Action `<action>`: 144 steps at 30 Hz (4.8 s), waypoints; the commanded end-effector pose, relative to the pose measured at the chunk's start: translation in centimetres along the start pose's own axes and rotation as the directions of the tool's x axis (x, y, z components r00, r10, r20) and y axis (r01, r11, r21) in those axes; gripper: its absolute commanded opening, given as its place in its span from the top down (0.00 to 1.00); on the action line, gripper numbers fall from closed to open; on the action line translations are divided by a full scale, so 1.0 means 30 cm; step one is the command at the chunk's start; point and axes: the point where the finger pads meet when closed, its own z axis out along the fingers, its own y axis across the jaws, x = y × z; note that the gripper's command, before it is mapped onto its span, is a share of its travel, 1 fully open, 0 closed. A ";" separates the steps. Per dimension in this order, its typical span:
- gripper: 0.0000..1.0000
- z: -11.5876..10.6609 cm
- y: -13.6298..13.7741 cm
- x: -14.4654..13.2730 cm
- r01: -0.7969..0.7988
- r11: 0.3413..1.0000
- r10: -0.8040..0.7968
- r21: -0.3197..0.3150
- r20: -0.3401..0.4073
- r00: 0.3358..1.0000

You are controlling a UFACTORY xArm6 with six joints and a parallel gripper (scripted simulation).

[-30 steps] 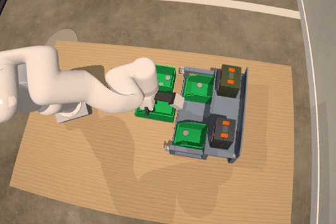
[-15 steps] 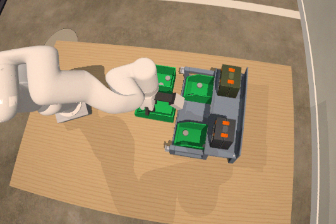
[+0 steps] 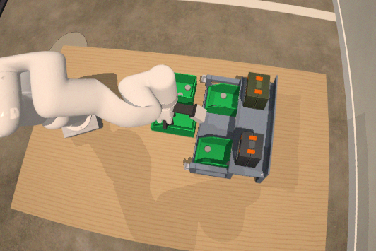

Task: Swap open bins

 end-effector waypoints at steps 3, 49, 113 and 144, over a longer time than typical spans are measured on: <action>0.74 0.004 -0.001 0.004 -0.001 1.000 0.001 0.000 0.000 1.000; 0.74 0.222 -0.006 0.001 -0.002 1.000 0.002 -0.001 0.002 1.000; 0.74 0.242 -0.006 0.006 -0.002 1.000 0.002 -0.001 0.002 1.000; 0.74 0.357 -0.006 0.005 -0.002 1.000 0.002 -0.001 0.002 1.000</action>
